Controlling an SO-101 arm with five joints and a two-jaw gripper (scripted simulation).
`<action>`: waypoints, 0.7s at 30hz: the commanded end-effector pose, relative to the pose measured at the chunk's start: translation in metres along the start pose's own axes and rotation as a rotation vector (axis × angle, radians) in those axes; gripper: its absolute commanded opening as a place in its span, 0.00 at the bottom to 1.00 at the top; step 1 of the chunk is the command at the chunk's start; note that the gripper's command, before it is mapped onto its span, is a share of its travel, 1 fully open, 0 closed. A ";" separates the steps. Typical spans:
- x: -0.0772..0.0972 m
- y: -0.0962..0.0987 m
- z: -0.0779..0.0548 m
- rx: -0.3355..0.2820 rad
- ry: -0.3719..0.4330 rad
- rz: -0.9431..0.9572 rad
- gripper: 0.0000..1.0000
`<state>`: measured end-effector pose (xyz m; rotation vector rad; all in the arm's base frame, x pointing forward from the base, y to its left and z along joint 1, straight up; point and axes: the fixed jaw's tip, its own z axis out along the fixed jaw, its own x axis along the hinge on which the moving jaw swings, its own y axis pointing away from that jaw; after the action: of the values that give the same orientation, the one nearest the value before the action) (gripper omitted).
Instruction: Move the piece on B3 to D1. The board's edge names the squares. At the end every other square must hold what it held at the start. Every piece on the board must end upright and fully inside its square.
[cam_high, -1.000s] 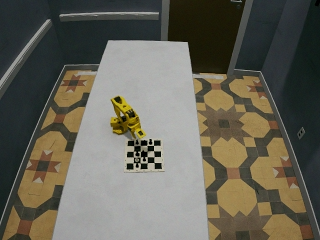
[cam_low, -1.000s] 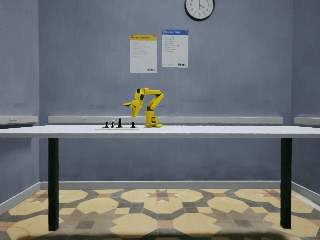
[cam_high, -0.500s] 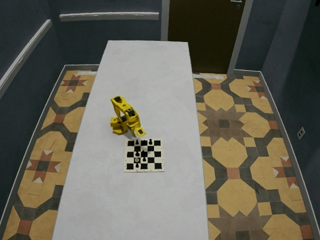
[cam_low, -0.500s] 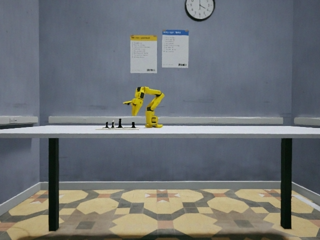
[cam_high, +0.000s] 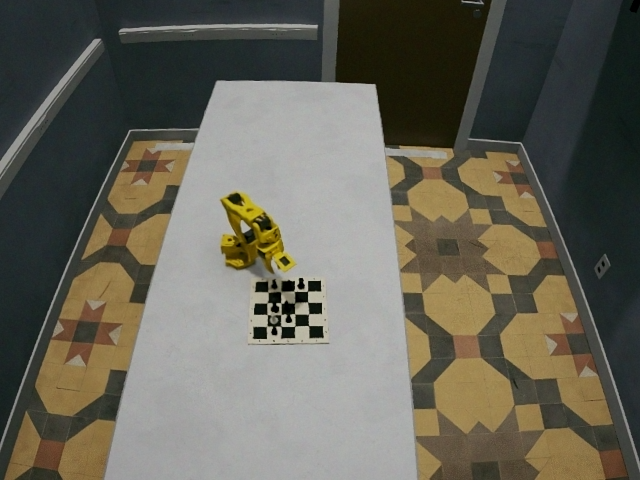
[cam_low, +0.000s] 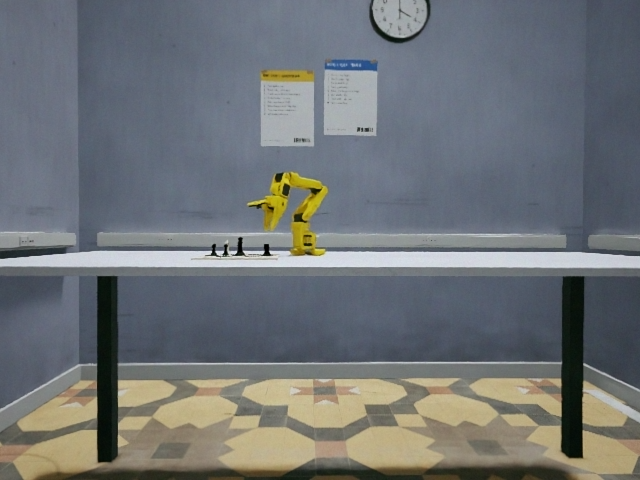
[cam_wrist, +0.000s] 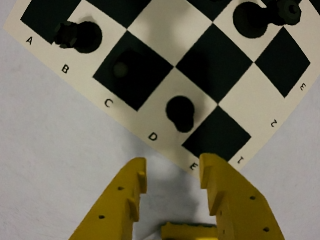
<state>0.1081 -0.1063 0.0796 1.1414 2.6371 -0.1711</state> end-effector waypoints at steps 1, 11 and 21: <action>-0.001 0.012 -0.002 -0.023 0.008 -0.070 0.12; 0.002 0.061 -0.009 -0.110 0.006 -0.374 0.18; 0.030 0.125 -0.025 -0.230 0.002 -0.791 0.25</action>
<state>0.1667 -0.0214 0.0923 0.2112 2.8411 -0.0429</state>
